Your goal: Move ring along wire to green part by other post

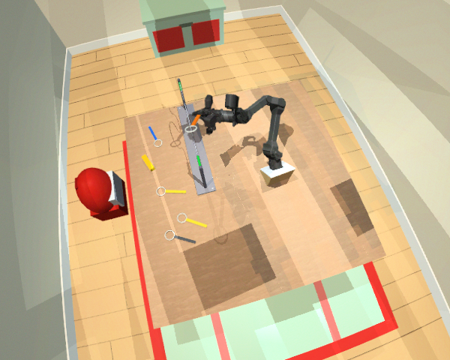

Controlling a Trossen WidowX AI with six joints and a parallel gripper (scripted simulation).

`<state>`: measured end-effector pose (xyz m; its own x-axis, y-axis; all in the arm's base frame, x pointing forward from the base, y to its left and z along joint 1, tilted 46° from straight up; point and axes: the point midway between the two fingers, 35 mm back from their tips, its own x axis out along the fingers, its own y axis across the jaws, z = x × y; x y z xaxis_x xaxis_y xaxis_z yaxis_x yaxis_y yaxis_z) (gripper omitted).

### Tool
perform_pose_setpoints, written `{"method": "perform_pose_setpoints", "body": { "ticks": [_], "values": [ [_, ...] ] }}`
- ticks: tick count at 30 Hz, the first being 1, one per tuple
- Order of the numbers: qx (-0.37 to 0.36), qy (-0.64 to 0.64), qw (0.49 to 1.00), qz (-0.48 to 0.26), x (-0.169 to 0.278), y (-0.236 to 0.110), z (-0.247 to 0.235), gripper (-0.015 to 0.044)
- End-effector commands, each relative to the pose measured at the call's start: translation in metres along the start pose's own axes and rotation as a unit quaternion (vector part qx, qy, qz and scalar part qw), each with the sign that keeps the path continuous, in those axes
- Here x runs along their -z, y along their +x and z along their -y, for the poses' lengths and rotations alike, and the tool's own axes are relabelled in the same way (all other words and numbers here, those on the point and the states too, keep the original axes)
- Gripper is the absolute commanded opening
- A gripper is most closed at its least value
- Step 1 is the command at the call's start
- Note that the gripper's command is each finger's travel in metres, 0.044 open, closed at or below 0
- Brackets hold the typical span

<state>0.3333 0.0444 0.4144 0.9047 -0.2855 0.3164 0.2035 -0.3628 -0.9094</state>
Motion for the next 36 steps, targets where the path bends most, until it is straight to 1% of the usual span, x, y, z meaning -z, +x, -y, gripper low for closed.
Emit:
{"method": "perform_pose_setpoints", "body": {
  "ticks": [1,18,36],
  "values": [
    [0.011,-0.026,1.000,0.004,0.000,0.000,0.002,-0.0150],
    [0.052,-0.122,0.991,0.016,-0.002,0.001,0.012,-0.0150],
    [0.095,-0.223,0.970,0.028,-0.005,0.001,0.021,-0.0150]
  ]
}}
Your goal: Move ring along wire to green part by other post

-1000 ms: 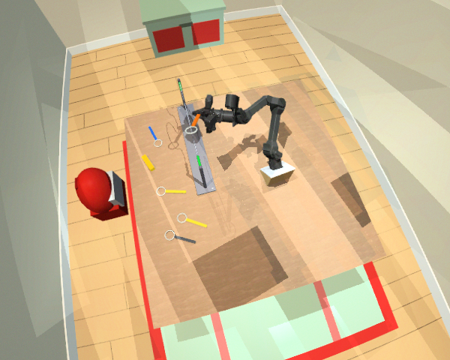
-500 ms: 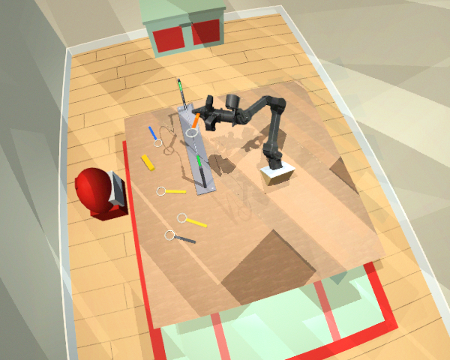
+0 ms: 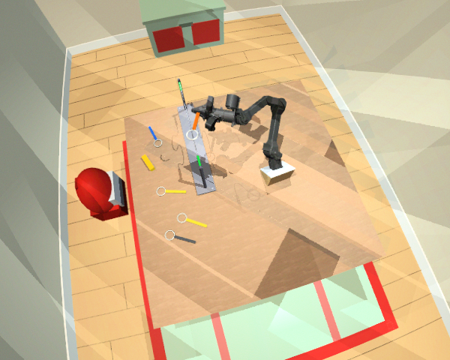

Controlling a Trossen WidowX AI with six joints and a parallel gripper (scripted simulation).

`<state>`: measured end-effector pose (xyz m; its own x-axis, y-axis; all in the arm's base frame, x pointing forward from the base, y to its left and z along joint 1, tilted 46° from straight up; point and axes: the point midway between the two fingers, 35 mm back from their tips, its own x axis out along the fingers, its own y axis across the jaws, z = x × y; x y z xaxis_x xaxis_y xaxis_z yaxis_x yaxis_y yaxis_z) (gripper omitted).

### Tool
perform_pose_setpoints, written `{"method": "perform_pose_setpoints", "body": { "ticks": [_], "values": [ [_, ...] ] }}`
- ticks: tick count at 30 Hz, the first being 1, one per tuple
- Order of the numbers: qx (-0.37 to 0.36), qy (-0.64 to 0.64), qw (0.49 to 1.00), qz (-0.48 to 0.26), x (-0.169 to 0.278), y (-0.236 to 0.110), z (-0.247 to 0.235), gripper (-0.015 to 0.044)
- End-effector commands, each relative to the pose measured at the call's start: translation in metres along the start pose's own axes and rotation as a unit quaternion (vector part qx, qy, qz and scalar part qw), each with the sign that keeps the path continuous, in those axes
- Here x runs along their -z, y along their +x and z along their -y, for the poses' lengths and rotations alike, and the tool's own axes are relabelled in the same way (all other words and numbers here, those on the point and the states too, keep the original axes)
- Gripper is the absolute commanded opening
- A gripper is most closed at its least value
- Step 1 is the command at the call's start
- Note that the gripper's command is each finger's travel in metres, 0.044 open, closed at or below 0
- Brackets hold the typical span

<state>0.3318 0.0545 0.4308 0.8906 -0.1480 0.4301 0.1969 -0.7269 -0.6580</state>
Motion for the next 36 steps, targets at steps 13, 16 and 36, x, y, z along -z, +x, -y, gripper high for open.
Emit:
{"method": "perform_pose_setpoints", "body": {
  "ticks": [13,16,36],
  "values": [
    [0.043,-0.098,0.994,0.011,0.000,0.001,0.010,-0.0150],
    [0.050,-0.115,0.992,0.013,-0.001,0.001,0.011,-0.0150],
    [0.090,-0.209,0.974,0.024,-0.002,0.001,0.018,-0.0150]
  ]
}}
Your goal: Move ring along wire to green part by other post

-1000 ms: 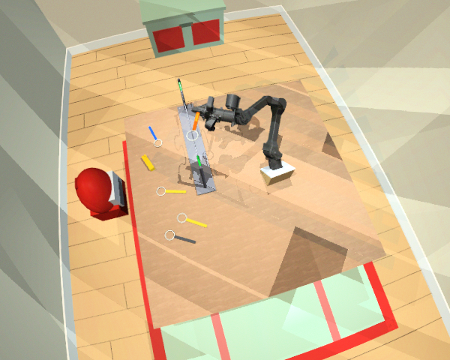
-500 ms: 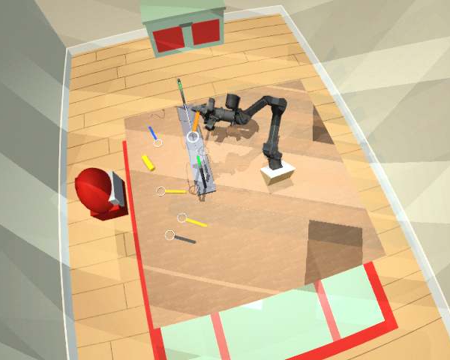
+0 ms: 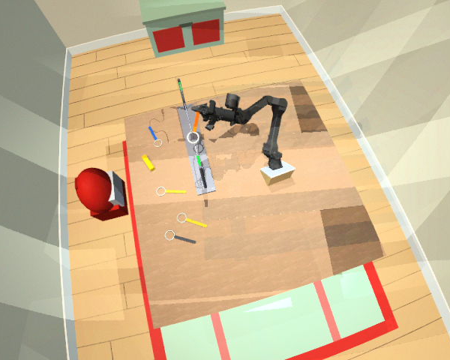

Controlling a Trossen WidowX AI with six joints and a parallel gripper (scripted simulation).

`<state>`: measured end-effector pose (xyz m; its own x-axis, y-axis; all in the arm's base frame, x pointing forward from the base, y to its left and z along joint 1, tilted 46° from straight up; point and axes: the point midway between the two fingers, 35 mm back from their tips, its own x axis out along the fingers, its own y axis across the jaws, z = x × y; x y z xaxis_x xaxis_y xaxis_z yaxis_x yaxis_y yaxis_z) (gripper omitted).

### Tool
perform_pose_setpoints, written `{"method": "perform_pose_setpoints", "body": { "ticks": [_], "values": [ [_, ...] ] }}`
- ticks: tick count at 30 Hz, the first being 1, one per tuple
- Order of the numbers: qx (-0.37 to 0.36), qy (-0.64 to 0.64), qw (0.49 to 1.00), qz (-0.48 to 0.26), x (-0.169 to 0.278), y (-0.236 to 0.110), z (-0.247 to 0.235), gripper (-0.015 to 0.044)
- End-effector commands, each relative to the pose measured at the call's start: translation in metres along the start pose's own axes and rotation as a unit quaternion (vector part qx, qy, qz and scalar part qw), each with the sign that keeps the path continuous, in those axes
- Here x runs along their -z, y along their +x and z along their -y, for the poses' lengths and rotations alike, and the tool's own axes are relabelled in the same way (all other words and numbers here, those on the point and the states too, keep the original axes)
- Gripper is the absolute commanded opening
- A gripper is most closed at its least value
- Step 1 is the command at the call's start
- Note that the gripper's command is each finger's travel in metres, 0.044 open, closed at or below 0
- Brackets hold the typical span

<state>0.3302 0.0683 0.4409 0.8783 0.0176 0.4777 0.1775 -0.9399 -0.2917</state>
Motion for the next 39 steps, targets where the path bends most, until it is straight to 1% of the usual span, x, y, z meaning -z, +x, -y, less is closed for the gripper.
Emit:
{"method": "perform_pose_setpoints", "body": {
  "ticks": [1,9,18,24,28,39],
  "values": [
    [0.008,-0.017,1.000,0.001,0.001,0.000,0.000,-0.0150],
    [0.011,-0.025,1.000,0.002,0.002,0.000,-0.006,-0.0150],
    [-0.002,0.007,1.000,-0.004,0.004,-0.002,-0.023,-0.0150],
    [-0.015,0.030,0.999,-0.031,0.003,-0.010,-0.033,-0.0150],
    [-0.037,0.074,0.995,-0.055,0.001,-0.018,-0.050,-0.0150],
    [-0.091,0.187,0.975,-0.072,-0.010,-0.028,-0.088,-0.0150]
  ]
}}
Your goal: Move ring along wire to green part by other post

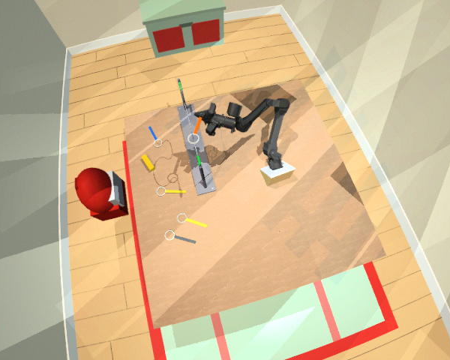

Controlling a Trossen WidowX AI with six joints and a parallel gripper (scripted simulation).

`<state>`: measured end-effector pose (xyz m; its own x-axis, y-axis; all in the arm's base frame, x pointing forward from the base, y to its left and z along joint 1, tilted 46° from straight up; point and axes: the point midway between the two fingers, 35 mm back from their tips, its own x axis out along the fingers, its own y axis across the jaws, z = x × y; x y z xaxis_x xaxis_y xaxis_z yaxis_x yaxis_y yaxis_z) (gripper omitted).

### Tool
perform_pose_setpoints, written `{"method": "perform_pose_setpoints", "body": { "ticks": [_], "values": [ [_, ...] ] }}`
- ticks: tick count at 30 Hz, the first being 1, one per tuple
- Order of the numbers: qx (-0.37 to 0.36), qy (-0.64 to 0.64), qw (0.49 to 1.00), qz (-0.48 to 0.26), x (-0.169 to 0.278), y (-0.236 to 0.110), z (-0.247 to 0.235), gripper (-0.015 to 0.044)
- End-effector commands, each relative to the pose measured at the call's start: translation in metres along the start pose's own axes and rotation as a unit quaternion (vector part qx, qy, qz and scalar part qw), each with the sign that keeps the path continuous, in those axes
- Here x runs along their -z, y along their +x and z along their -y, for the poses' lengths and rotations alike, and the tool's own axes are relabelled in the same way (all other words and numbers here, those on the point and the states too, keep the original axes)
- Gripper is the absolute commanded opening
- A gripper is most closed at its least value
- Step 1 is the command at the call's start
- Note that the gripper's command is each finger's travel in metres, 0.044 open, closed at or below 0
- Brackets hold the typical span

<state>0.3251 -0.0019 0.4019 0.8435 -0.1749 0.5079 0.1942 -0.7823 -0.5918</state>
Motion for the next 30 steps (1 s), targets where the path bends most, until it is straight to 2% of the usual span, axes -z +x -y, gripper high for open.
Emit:
{"method": "perform_pose_setpoints", "body": {
  "ticks": [1,9,14,30],
  "values": [
    [-0.024,0.045,0.999,-0.008,0.000,-0.003,-0.016,-0.0150],
    [-0.070,0.131,0.989,-0.020,-0.006,-0.010,-0.047,-0.0150],
    [-0.088,0.182,0.979,-0.002,-0.011,-0.008,-0.063,-0.0150],
    [-0.168,0.355,0.919,-0.009,-0.044,-0.027,-0.115,-0.0150]
  ]
}}
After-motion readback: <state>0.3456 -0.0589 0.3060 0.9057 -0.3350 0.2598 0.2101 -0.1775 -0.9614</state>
